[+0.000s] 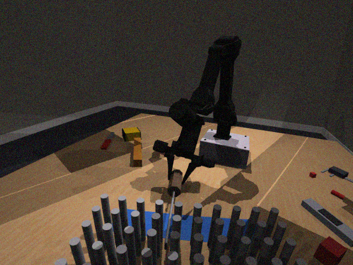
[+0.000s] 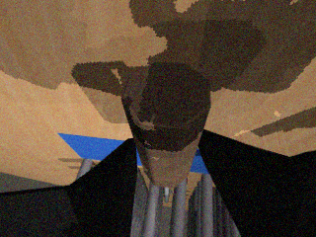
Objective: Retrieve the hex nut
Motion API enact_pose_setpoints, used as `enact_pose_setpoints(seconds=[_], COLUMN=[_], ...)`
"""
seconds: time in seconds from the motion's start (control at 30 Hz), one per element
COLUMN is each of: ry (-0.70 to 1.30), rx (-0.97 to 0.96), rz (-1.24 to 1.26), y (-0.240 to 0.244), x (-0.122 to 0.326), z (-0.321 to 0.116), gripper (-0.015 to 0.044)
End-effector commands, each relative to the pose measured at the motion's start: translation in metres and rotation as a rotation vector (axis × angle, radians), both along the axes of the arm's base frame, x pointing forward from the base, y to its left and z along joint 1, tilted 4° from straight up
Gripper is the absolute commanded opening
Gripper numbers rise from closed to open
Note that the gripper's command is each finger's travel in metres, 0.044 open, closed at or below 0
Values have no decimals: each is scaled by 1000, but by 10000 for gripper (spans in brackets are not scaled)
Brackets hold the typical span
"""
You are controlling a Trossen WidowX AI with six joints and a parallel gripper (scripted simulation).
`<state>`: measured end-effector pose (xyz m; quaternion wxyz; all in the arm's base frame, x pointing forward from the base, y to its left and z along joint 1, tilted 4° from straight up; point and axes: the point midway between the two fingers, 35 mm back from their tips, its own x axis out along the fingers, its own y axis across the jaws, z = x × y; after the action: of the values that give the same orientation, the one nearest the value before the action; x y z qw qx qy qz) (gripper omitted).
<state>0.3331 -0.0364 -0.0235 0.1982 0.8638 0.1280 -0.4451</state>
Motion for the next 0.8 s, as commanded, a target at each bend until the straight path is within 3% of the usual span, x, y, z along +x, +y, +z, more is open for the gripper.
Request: enact_pose_setpoints(seconds=[0.0, 0.77], ry=[-3, -4], rx=[0, 2], rz=[-4, -4], y=[1, 8], x=[5, 21], z=[0, 0], gripper=[0, 0])
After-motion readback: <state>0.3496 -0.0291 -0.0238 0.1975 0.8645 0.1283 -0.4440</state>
